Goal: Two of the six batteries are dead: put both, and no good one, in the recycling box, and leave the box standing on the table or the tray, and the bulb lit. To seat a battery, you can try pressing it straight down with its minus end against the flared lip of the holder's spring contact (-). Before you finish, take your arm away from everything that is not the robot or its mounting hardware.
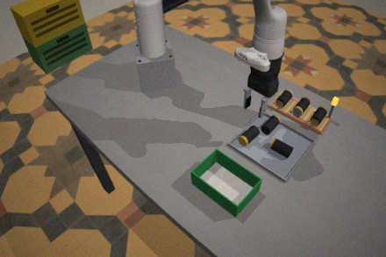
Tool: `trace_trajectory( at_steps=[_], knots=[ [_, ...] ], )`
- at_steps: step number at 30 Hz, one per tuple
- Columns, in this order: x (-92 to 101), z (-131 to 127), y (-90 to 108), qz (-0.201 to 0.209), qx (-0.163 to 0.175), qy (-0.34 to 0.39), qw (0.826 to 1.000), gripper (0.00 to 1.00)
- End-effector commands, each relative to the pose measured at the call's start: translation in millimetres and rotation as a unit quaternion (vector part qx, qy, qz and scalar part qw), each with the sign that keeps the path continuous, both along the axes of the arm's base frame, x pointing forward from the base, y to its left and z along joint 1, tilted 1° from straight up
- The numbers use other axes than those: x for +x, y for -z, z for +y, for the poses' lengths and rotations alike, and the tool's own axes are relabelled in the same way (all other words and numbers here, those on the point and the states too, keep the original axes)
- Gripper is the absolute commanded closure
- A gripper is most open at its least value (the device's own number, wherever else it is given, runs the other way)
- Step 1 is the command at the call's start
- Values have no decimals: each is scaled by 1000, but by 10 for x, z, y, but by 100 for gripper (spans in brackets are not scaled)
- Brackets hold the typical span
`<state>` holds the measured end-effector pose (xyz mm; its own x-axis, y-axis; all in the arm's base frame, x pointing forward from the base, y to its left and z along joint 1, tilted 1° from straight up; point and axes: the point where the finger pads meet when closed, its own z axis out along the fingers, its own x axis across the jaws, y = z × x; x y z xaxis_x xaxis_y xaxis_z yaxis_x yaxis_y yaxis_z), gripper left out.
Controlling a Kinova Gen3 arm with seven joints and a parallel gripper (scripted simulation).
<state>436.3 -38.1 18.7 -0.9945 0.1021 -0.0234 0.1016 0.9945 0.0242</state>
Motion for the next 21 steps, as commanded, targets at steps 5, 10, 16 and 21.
trace_trajectory(
  at_steps=[5,10,16,21],
  knots=[
    [-30,-23,454,6,-1,3,1000,10],
    [-28,-19,650,6,-1,3,1000,10],
    [-27,-19,667,6,-1,3,1000,10],
    [-27,-19,667,6,-1,3,1000,10]
  ],
)
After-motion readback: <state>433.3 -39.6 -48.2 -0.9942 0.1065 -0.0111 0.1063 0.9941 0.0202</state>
